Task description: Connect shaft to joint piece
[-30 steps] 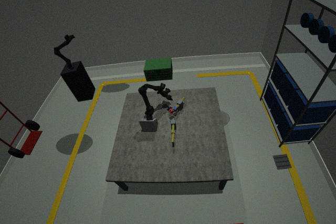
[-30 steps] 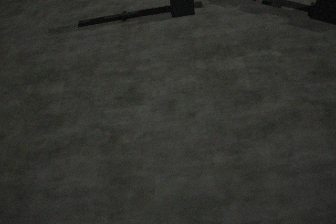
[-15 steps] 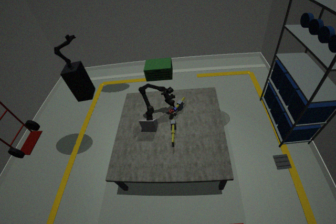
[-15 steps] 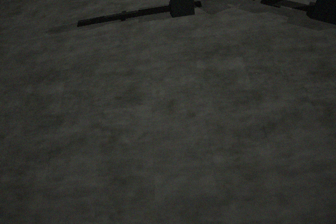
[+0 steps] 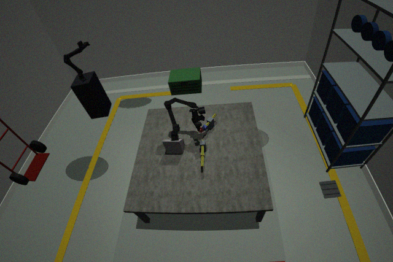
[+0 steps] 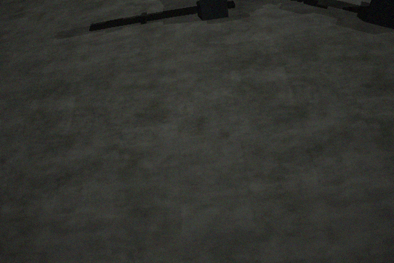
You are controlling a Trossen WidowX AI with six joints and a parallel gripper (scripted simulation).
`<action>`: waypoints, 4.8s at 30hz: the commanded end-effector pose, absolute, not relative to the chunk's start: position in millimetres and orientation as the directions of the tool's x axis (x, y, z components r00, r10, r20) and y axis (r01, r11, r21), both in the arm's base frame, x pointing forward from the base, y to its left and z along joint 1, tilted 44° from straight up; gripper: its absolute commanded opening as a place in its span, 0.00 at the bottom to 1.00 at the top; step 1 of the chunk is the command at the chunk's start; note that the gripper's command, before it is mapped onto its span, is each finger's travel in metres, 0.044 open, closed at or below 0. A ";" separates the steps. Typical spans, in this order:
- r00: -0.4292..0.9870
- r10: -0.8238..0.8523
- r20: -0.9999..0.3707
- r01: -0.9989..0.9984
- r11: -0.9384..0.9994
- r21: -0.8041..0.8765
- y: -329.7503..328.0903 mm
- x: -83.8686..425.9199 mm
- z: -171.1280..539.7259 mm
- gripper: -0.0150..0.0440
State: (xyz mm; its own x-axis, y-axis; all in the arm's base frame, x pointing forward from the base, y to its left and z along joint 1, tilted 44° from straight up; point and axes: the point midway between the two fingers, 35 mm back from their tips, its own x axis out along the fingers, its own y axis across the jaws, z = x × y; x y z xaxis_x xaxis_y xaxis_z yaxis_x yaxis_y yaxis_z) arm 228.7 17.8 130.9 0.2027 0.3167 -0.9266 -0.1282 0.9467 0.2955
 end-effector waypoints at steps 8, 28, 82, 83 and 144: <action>0.116 0.527 -0.842 0.021 0.846 0.533 -10.9 189.6 130.2 1.00; 0.136 0.657 -0.741 -0.041 0.751 0.659 -19.3 174.8 141.4 1.00; 0.014 0.611 -0.791 -0.452 0.710 0.540 54.0 236.5 97.0 1.00; 0.014 0.611 -0.791 -0.452 0.710 0.540 55.0 239.8 98.7 1.00; 0.015 0.614 -0.789 -0.453 0.708 0.542 79.4 259.2 85.2 0.56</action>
State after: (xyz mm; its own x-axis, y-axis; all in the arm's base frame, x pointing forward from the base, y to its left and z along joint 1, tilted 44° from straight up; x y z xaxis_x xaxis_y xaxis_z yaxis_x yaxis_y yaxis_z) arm 260.2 79.0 86.8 0.0193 0.6122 -0.7905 -0.4592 0.7077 0.5369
